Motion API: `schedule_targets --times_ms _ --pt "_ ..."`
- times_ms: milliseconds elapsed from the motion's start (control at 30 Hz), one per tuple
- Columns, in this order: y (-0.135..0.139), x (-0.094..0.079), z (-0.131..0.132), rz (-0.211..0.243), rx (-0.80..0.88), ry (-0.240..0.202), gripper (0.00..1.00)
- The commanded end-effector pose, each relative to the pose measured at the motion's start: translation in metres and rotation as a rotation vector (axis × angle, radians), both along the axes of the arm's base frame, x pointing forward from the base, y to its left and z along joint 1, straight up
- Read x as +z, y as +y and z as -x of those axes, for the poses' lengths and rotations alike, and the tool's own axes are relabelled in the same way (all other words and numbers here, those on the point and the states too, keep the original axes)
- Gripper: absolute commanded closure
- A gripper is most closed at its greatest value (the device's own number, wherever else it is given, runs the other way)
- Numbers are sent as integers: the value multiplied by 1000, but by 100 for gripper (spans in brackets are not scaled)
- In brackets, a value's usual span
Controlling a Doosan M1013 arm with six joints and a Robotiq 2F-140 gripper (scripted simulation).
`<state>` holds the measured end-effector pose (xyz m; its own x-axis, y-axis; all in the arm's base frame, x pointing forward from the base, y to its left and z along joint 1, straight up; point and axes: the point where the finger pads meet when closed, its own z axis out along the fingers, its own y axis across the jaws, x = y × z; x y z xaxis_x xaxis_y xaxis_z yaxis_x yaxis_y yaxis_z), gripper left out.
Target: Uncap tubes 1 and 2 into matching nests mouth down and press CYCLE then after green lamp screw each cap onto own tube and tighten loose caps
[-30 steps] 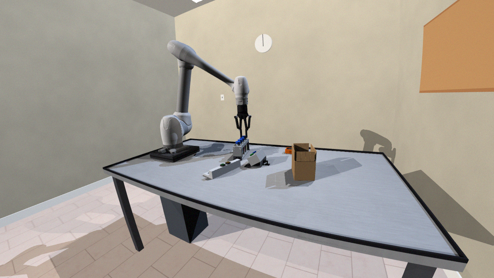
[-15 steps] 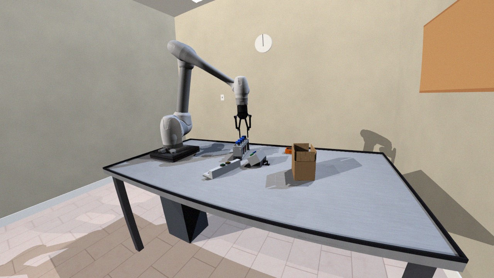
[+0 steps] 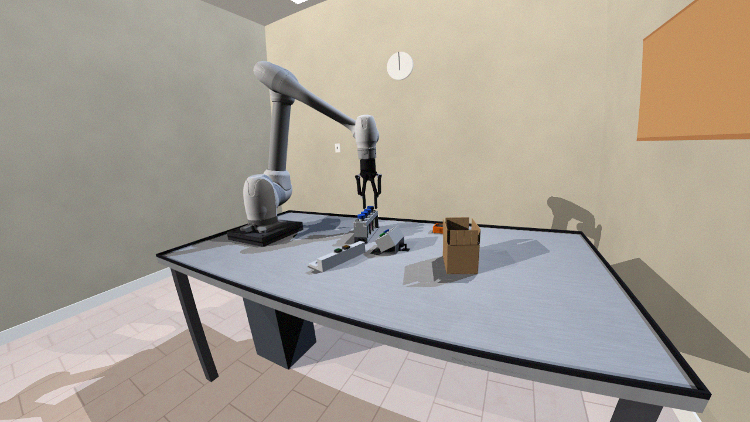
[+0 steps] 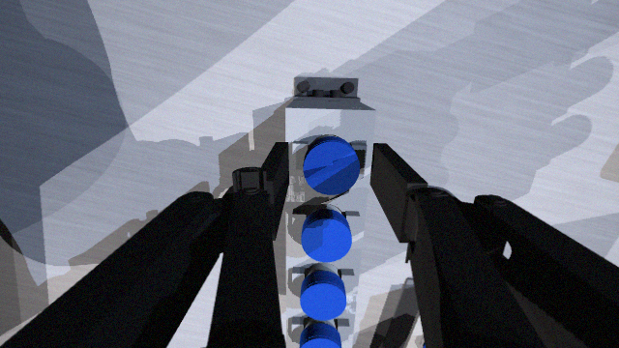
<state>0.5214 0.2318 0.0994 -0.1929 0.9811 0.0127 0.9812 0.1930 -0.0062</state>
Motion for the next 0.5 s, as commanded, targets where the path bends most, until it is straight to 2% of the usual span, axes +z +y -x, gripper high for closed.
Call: schedule_targets --times_ms 0,333,367,467 --pt "0 2 -1 12 -18 -5 59" --pt "0 5 -1 12 -18 -5 59" --pt "0 5 -1 12 -18 -5 70" --pt "0 5 -1 12 -18 -5 70"
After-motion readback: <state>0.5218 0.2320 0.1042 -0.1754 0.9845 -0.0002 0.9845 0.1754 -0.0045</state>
